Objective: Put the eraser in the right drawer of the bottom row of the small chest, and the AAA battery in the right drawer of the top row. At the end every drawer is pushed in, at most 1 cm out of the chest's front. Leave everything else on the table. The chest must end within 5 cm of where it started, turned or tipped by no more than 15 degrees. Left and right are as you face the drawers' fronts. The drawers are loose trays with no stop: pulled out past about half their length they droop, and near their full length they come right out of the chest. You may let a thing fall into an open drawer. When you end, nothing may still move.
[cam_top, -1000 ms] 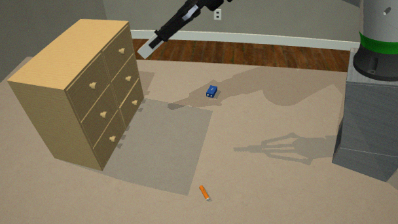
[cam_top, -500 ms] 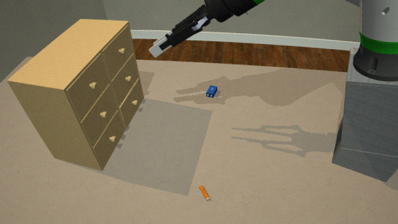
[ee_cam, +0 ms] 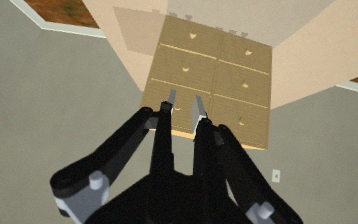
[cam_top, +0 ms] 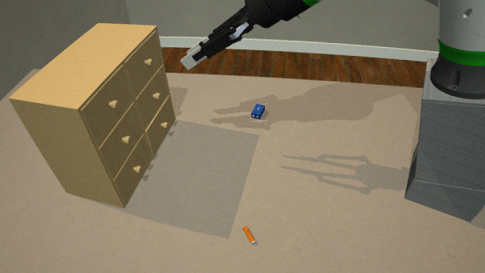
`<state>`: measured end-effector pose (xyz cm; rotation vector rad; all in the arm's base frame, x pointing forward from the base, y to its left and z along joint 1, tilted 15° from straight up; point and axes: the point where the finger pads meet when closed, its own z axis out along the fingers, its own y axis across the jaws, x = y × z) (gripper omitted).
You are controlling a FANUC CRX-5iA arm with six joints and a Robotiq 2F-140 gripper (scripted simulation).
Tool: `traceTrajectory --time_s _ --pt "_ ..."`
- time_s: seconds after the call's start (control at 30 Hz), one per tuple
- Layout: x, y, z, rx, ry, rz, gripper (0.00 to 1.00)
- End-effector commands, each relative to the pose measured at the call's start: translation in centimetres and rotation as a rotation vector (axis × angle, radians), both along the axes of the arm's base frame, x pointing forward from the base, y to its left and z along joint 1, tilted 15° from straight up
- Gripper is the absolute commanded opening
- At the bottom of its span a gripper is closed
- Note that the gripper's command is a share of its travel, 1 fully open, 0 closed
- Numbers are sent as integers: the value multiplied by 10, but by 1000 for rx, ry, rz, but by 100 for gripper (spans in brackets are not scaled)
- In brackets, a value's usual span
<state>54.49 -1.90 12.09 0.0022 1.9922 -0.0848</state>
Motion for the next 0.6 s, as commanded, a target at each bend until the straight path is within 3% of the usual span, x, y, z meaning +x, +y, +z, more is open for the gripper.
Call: traceTrajectory --time_s 0.0,0.57 --pt "0 -1 0 -8 24 -14 20" --pt "31 -2 0 -8 26 -14 20"
